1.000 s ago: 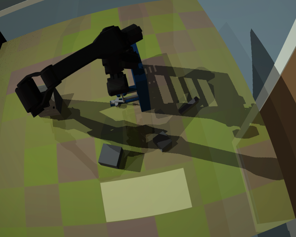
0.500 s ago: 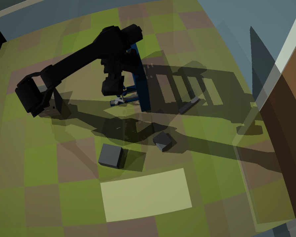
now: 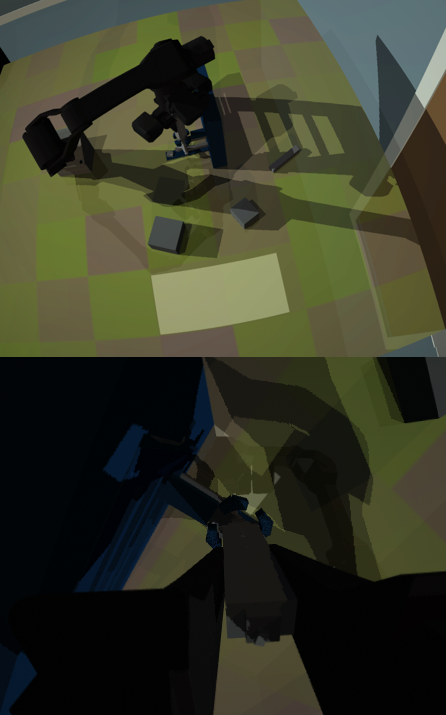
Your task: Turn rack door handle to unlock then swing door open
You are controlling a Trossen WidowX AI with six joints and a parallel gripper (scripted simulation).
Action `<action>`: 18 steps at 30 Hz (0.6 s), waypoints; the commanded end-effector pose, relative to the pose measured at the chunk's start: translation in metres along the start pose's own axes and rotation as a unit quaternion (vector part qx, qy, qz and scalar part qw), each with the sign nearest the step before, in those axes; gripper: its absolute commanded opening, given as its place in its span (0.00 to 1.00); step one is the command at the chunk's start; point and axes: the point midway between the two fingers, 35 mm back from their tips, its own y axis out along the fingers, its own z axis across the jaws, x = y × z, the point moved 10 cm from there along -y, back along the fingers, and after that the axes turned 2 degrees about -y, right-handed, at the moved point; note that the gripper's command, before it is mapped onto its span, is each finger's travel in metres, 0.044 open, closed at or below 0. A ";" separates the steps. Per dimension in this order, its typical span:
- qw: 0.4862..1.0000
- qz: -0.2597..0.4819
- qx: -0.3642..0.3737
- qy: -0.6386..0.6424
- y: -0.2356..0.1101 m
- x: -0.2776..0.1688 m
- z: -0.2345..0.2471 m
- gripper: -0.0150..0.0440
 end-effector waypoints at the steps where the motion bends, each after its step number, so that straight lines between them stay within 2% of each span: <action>1: 0.995 0.001 0.000 0.103 0.001 -0.001 0.000 0.27; 8: 0.962 0.001 0.000 0.272 0.001 -0.001 0.000 0.27; 18: 0.885 0.001 -0.001 0.466 0.001 -0.001 0.000 0.27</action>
